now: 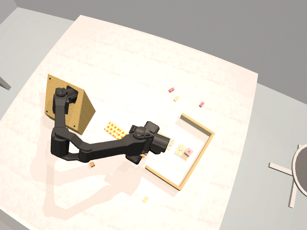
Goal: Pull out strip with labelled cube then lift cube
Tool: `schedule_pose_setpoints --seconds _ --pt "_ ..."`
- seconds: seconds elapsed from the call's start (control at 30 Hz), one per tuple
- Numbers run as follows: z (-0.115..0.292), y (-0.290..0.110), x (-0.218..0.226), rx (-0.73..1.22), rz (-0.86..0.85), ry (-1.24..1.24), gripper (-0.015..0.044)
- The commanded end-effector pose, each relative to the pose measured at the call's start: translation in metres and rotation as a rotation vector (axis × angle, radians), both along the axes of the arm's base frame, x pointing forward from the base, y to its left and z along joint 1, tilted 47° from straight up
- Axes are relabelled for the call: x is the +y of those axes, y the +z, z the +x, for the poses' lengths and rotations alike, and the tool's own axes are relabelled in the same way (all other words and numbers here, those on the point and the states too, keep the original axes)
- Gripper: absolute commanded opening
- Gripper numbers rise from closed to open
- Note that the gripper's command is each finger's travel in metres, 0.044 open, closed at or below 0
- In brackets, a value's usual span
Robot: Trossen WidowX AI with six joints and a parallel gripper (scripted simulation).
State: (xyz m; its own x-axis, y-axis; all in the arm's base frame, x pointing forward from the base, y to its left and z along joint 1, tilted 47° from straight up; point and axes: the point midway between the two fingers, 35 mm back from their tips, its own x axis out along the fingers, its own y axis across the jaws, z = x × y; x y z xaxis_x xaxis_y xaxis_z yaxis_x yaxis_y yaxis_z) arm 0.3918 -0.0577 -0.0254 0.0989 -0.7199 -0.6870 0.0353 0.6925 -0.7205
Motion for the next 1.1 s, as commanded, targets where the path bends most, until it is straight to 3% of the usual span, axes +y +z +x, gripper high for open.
schedule_pose_setpoints --seconds 0.0,0.27,1.07 --pt "0.011 0.005 0.000 0.000 -0.003 0.004 0.0440" --pt "0.012 -0.003 -0.007 0.001 -0.003 0.004 0.0250" --pt "0.017 -0.029 -0.036 0.001 -0.005 0.004 0.0250"
